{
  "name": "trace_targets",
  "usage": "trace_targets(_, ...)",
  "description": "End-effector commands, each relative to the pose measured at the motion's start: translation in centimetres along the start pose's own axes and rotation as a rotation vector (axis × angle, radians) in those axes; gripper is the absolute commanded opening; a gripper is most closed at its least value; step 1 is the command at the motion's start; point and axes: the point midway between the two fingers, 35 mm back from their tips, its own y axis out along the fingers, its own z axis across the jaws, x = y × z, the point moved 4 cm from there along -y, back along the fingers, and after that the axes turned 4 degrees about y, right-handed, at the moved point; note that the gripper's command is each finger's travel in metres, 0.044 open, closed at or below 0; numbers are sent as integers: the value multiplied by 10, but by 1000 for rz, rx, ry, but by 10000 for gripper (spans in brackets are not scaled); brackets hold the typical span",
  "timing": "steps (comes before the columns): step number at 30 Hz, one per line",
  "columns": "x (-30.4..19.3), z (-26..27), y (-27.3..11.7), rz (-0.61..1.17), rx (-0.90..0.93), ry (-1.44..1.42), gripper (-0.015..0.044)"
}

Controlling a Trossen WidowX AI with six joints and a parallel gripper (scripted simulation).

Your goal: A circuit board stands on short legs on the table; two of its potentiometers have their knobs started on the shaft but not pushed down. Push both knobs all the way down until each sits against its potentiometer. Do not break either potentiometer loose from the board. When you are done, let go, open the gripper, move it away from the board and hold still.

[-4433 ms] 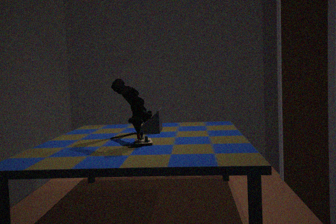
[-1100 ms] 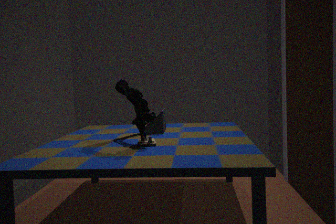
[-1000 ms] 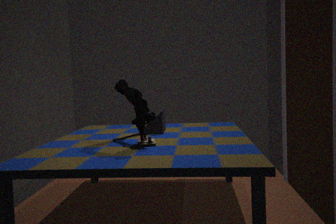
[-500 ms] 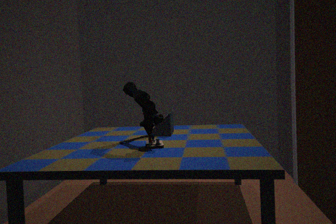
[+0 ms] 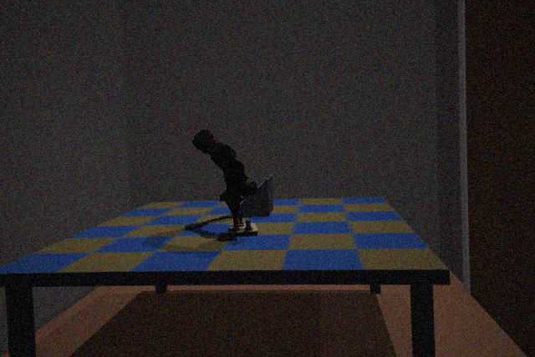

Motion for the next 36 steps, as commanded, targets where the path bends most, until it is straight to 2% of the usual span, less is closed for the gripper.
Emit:
trace_targets(1,-3,-3,25,14,29,24,0)
trace_targets(35,-2,-4,-23,13,29,24,0)
trace_targets(36,-2,-3,-17,19,32,17,26)
